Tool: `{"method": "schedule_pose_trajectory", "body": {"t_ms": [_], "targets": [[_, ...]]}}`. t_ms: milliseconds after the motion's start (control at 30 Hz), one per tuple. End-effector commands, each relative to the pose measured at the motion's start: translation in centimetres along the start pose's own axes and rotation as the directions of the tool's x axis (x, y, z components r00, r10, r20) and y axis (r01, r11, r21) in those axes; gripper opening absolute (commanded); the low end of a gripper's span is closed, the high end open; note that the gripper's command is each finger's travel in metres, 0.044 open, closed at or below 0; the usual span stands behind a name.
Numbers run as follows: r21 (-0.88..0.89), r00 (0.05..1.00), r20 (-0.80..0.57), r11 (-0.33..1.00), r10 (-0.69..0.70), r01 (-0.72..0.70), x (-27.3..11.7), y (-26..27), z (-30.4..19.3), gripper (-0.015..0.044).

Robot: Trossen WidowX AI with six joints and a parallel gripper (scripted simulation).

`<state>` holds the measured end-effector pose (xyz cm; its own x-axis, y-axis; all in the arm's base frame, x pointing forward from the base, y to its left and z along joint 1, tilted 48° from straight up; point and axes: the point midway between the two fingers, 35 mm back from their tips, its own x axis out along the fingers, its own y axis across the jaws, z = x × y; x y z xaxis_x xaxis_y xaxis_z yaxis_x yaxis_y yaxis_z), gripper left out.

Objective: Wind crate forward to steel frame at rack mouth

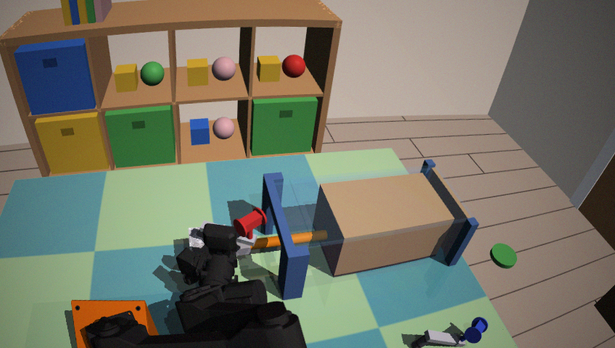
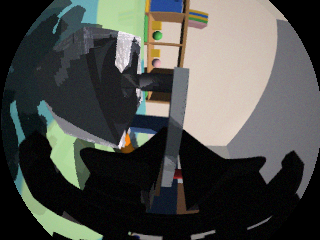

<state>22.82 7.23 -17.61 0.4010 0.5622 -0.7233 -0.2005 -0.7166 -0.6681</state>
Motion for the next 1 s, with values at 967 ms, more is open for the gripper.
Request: {"method": "schedule_pose_trajectory", "body": {"t_ms": [967], "targets": [[0.000, 1.000, 0.000, 1.000, 0.000, 0.000, 0.00, 0.00, 0.00, 0.0240]]}}
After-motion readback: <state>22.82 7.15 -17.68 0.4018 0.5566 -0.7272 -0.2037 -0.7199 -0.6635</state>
